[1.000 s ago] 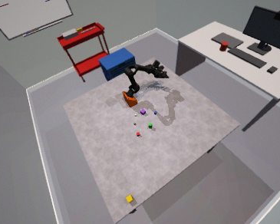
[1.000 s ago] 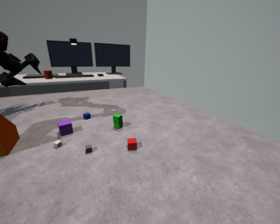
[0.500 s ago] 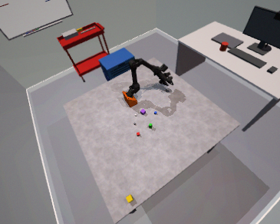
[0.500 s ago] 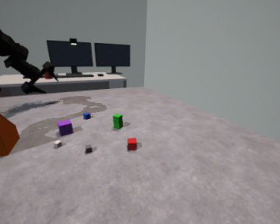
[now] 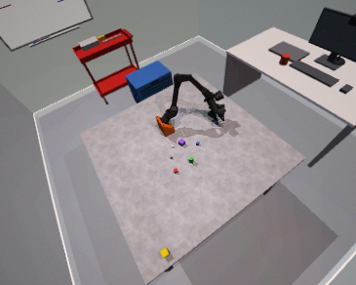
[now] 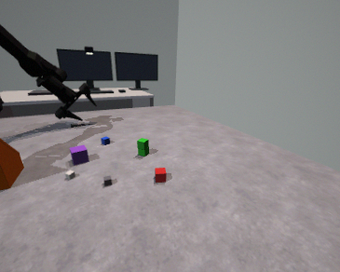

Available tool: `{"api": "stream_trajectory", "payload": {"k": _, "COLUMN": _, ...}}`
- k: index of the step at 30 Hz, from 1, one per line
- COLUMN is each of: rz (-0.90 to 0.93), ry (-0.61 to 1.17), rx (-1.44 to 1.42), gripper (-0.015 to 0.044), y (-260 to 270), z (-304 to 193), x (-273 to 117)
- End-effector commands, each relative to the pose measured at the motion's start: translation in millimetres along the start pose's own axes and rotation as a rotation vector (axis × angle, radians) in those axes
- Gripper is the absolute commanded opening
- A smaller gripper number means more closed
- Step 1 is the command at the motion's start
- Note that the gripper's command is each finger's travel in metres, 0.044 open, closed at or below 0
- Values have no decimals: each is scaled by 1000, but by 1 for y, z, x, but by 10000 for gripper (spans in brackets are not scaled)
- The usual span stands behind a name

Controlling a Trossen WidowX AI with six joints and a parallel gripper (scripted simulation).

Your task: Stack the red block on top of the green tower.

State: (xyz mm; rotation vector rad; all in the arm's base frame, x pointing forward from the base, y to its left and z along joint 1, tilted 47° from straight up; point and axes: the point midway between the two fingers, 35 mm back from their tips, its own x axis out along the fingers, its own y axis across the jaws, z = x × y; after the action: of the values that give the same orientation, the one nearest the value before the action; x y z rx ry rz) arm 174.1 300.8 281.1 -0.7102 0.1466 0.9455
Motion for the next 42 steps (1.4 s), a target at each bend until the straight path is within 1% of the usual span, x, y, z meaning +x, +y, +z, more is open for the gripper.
{"api": "stream_trajectory", "payload": {"k": 1, "rz": 2, "ry": 85, "rx": 30, "gripper": 440, "y": -14, "z": -16, "x": 20}}
{"api": "stream_trajectory", "payload": {"k": 12, "rz": 29, "ry": 327, "rx": 164, "gripper": 440, "y": -62, "z": -79, "x": 70}}
{"api": "stream_trajectory", "payload": {"k": 24, "rz": 124, "ry": 563, "rx": 349, "gripper": 440, "y": -109, "z": -174, "x": 105}}
{"api": "stream_trajectory", "payload": {"k": 33, "rz": 202, "ry": 701, "rx": 589, "gripper": 440, "y": -136, "z": -255, "x": 115}}
{"api": "stream_trajectory", "payload": {"k": 42, "rz": 256, "ry": 782, "rx": 864, "gripper": 440, "y": -161, "z": -342, "x": 108}}
